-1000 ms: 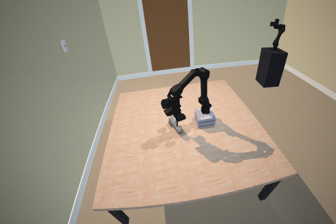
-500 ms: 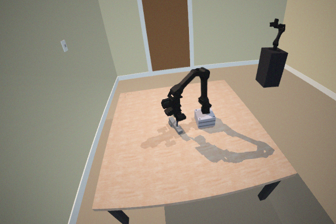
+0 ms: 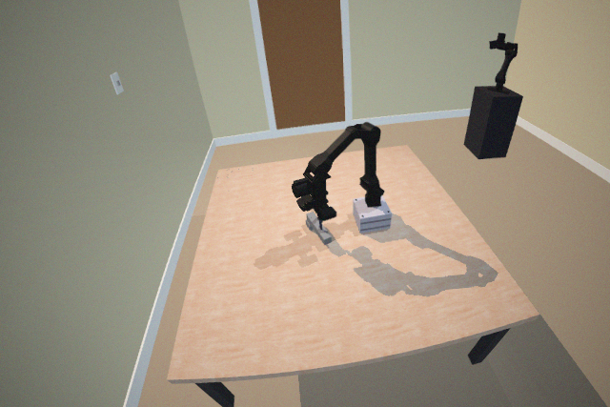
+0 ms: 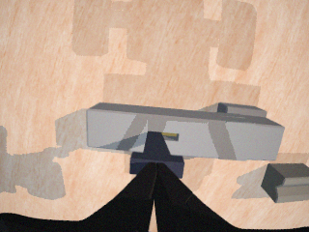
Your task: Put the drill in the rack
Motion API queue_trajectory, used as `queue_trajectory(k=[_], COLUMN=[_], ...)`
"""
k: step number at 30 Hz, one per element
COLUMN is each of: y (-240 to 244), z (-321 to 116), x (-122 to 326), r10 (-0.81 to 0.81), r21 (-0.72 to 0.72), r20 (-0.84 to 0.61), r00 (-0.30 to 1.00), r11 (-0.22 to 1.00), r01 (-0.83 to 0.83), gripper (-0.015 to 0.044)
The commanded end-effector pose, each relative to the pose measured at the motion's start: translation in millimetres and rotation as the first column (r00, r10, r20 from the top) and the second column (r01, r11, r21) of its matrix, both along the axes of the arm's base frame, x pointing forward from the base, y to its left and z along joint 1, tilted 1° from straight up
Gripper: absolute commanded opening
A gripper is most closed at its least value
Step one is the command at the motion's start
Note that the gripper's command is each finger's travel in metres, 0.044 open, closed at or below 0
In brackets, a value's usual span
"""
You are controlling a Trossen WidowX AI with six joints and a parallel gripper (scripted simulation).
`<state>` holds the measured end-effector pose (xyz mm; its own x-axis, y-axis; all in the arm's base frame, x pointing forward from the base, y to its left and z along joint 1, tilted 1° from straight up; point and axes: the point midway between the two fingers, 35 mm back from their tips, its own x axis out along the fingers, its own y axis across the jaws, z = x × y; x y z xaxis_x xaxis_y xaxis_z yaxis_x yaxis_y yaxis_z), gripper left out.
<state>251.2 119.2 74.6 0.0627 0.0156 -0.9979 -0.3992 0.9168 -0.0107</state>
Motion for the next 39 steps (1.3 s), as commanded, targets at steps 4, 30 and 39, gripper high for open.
queue_trajectory(k=[4, 30, 39], y=[-0.6, -3.0, -3.4], z=[-10.6, -18.5, -21.4], x=[-1.7, -5.9, -6.4], r10=[0.001, 0.001, 0.001], r21=[-0.009, -0.010, -0.010], r20=[-0.024, -0.024, -0.024], r00=[1.000, 1.000, 1.000], r11=[1.000, 1.000, 1.000], r01=[-0.001, -0.001, -0.001], gripper=[0.0000, 0.0000, 0.0000])
